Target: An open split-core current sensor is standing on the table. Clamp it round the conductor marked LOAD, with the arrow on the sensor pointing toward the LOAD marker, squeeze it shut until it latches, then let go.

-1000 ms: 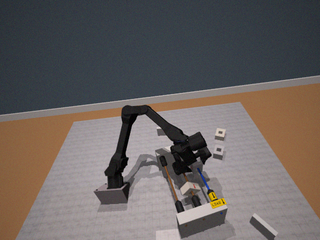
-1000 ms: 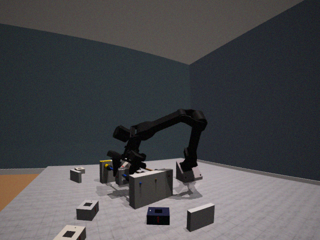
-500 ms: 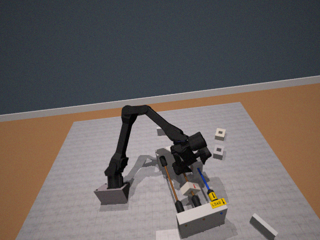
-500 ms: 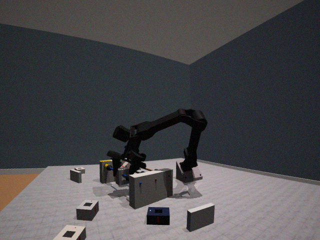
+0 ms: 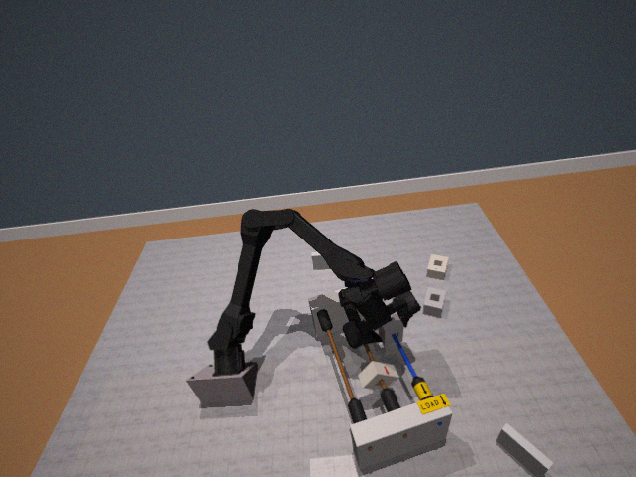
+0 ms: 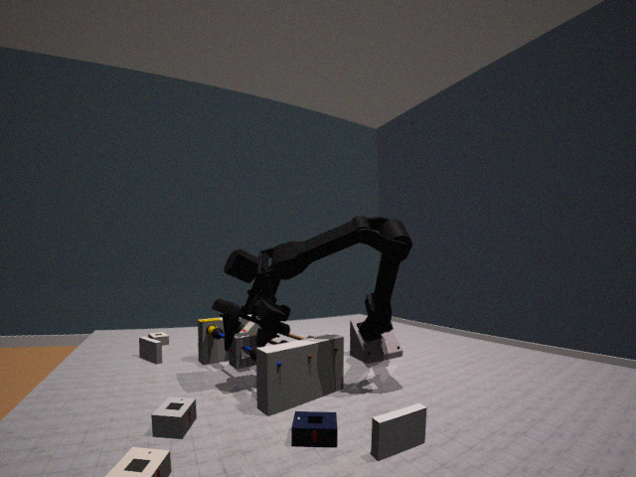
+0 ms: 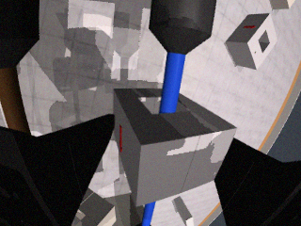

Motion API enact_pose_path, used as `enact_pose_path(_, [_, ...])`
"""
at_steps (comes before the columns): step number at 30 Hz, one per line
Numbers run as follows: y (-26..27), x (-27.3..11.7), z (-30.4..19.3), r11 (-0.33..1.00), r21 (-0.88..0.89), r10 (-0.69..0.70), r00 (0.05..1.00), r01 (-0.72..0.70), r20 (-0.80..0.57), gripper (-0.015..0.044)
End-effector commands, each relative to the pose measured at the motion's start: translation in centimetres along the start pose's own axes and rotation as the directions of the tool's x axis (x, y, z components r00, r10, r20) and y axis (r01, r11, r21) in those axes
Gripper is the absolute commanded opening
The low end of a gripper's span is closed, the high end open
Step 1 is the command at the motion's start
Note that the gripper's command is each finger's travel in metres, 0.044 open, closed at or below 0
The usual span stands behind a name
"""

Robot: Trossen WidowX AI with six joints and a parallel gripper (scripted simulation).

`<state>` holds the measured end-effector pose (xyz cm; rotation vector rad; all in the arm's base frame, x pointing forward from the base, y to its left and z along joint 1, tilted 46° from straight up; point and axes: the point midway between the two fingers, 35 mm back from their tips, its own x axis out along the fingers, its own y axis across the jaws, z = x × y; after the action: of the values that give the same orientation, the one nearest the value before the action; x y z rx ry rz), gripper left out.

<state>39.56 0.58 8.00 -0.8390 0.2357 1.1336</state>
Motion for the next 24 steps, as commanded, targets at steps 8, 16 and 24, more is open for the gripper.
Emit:
enact_pose_path(8, [0.01,-0.01,0.01,1.000,0.000,0.001,1.000,-0.001,0.000,0.0263])
enact_pose_path(16, [0.01,-0.01,0.01,1.000,0.000,0.001,1.000,-0.001,0.000,0.0263])
enact_pose_path(24, [0.01,-0.01,0.01,1.000,0.000,0.001,1.000,-0.001,0.000,0.0263])
